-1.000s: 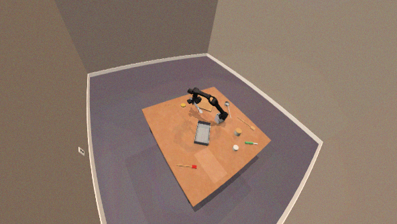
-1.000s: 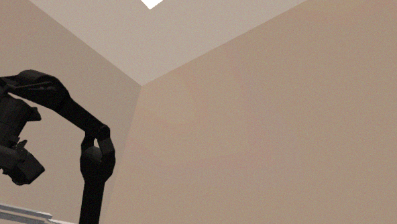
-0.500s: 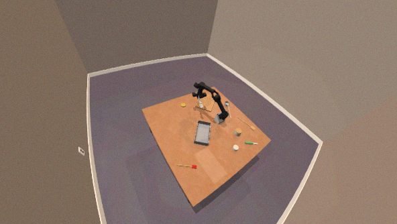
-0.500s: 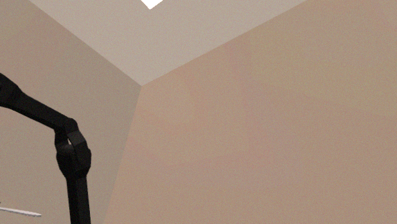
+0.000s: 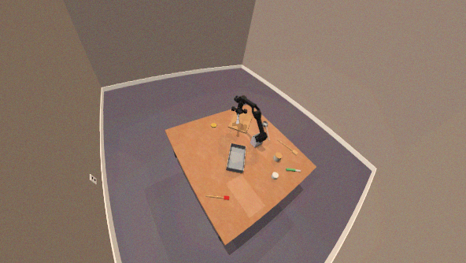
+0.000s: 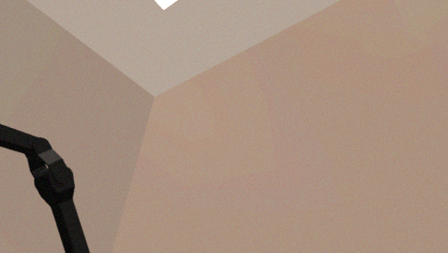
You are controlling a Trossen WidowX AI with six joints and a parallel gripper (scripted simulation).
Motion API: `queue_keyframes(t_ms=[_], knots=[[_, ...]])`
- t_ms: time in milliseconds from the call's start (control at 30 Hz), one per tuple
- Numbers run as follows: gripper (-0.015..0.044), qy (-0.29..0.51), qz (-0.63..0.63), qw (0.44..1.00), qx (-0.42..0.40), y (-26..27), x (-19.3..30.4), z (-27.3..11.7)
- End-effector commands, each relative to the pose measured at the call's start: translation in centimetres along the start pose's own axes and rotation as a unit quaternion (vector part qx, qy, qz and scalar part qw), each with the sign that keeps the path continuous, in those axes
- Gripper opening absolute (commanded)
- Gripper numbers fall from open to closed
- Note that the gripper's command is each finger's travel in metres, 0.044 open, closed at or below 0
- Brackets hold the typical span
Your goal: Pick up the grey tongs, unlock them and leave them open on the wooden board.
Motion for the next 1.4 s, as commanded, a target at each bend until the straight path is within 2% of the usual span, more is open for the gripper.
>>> queue_keyframes(t_ms=[0, 267, 567, 1367], knots=[[-0.0150, 0.000, 0.044, 0.999, -0.002, 2.3, 2.0, 0.4], [-0.0150, -0.007, 0.118, 0.993, -0.010, 6.6, 5.2, 1.6], [-0.0150, 0.004, 0.117, 0.993, -0.013, 6.6, 5.3, 1.6], [-0.0150, 0.264, 0.079, 0.959, -0.065, 4.8, 4.8, -0.7]])
Point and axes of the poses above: the point midway between the two fingers, 35 mm back from their tips, its own z axis out along the fingers, its own y axis across the jaws, x = y × z, the point moved 3 cm from there along -z, back along the fingers, and after that the axes turned 1 degree about -z, right-handed, at the moved point
